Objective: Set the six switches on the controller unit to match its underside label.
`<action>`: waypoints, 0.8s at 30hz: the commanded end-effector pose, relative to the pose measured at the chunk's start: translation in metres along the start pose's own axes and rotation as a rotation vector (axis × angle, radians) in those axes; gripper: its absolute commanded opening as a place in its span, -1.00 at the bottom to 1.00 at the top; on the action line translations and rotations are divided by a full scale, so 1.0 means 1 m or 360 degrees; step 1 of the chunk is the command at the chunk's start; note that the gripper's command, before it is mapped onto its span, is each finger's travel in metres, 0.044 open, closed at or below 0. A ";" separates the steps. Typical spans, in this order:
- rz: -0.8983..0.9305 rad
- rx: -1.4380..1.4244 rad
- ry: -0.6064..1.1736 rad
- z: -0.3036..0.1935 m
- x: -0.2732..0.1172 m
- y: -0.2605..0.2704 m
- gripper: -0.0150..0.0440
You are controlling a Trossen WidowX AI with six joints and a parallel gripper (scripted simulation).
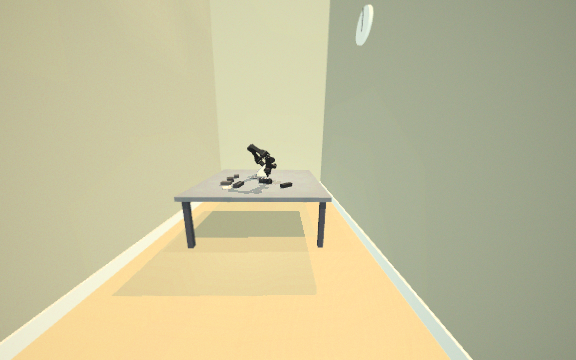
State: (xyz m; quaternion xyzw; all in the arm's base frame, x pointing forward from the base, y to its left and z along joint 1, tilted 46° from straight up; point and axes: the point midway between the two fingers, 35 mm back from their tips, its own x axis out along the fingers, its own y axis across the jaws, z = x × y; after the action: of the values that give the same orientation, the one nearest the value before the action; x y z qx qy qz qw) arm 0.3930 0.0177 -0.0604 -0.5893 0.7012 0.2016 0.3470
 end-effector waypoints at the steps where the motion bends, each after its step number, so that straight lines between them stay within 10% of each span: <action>1: -0.0102 0.0496 0.0031 0.010 0.000 0.005 1.00; 24: -0.0101 0.0496 0.0031 0.010 0.023 0.003 1.00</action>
State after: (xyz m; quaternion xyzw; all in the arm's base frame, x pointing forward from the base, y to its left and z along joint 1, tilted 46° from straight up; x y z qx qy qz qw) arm 0.3912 0.0126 -0.0805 -0.5495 0.7092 0.0735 0.4355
